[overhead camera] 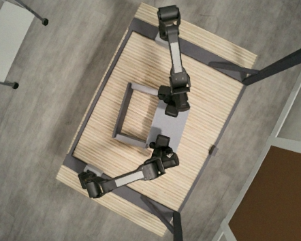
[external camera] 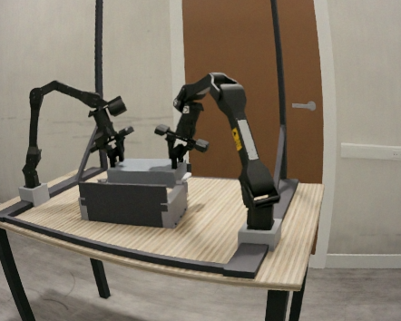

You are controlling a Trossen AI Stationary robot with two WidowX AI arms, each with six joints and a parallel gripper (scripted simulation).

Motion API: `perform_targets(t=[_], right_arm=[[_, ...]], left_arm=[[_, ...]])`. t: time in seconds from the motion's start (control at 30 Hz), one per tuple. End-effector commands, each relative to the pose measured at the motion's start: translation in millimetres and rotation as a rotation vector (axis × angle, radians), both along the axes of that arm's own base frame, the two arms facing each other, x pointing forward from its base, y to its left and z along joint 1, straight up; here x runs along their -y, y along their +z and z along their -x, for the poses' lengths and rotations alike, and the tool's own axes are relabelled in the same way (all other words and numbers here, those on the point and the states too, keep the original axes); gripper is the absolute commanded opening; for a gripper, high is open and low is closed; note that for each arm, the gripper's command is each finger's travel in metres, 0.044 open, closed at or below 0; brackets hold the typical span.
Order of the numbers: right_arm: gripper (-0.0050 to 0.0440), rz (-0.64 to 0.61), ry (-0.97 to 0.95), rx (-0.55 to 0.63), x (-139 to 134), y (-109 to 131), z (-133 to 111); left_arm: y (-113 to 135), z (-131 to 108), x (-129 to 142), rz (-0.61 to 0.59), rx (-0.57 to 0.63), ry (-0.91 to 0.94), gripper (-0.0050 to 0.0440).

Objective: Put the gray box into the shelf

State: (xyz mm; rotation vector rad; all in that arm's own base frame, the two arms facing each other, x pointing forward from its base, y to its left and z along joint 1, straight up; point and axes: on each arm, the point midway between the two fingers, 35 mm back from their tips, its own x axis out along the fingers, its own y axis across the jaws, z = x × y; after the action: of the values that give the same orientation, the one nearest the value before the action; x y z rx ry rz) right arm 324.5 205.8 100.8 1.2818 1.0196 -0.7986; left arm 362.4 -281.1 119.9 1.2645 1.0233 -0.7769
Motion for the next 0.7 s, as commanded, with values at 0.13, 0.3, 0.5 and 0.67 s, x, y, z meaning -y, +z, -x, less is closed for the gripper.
perform_targets(t=[0.13,0.3,0.5,0.67], right_arm=[[0.0107,-0.053,-0.003,0.068,7.9,28.9,-6.1],[0.0107,-0.052,-0.003,0.068,16.4,28.5,-7.5],[0.0107,-0.037,0.007,0.087,22.5,27.8,-8.0],[0.0107,-0.036,0.007,0.087,30.6,27.5,-9.4]], left_arm=[[33.4,4.6,-7.1,0.061,0.052,-0.011,0.011],[33.2,5.8,-15.4,0.06,0.052,-0.011,0.011],[33.0,6.7,-21.7,0.06,0.052,-0.011,0.011],[32.6,8.1,-29.9,0.059,0.052,-0.011,0.011]])
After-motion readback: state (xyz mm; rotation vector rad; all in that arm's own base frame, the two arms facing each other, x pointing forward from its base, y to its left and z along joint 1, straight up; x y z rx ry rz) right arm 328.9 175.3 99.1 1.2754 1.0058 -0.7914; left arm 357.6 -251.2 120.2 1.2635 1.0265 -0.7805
